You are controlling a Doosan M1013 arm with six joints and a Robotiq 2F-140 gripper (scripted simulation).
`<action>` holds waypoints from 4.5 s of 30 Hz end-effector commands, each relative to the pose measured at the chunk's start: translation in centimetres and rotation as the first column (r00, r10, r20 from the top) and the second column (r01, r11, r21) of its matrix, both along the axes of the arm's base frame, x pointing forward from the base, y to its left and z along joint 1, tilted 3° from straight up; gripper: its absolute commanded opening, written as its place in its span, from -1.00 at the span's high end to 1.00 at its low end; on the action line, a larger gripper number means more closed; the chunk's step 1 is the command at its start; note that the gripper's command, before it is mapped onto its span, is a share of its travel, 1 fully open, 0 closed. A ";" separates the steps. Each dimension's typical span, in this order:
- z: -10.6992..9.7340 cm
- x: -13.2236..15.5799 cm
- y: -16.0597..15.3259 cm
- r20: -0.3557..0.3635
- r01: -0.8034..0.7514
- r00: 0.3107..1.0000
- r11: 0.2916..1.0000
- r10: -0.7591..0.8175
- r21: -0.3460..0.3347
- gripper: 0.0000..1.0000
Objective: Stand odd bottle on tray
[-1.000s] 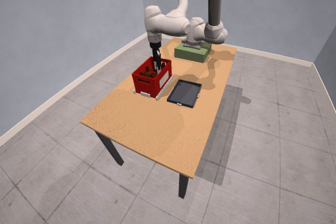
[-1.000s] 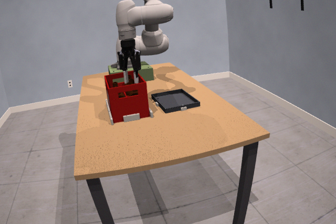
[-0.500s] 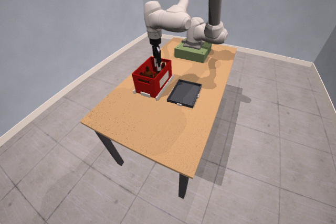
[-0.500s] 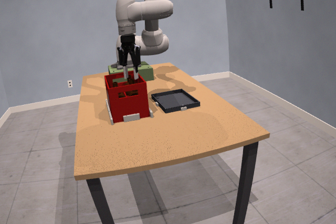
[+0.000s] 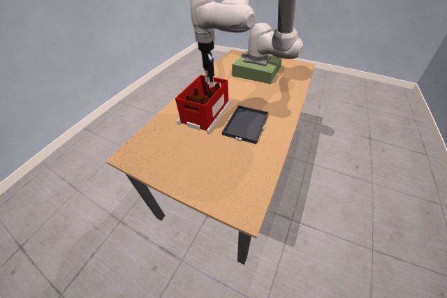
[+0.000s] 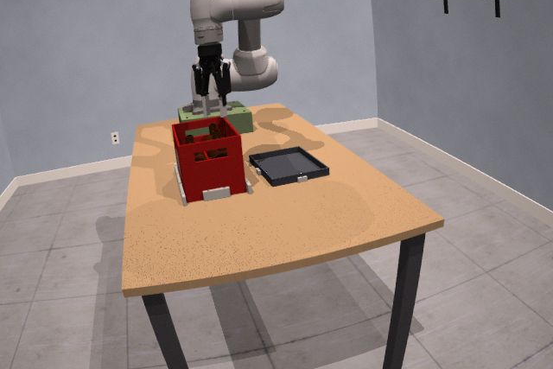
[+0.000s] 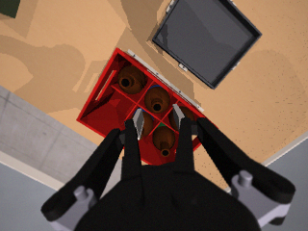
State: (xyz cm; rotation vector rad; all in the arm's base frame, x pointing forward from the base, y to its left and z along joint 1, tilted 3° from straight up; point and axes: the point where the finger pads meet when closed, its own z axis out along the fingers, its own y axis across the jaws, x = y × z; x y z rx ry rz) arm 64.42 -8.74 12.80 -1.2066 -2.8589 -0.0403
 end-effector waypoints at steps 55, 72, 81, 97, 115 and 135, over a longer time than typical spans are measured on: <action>1.5 6.3 -5.8 0.001 0.006 1.000 1.000 -0.006 0.001 1.00; 1.1 9.3 -9.2 0.001 0.006 1.000 1.000 -0.006 0.001 1.00; 1.1 9.3 -9.2 0.001 0.006 1.000 1.000 -0.006 0.001 1.00; 1.1 9.3 -9.2 0.001 0.006 1.000 1.000 -0.006 0.001 0.24; 1.1 9.3 -9.2 0.001 0.006 1.000 1.000 -0.006 0.001 0.24; 0.5 9.2 -9.1 0.001 0.006 1.000 1.000 -0.006 0.001 0.24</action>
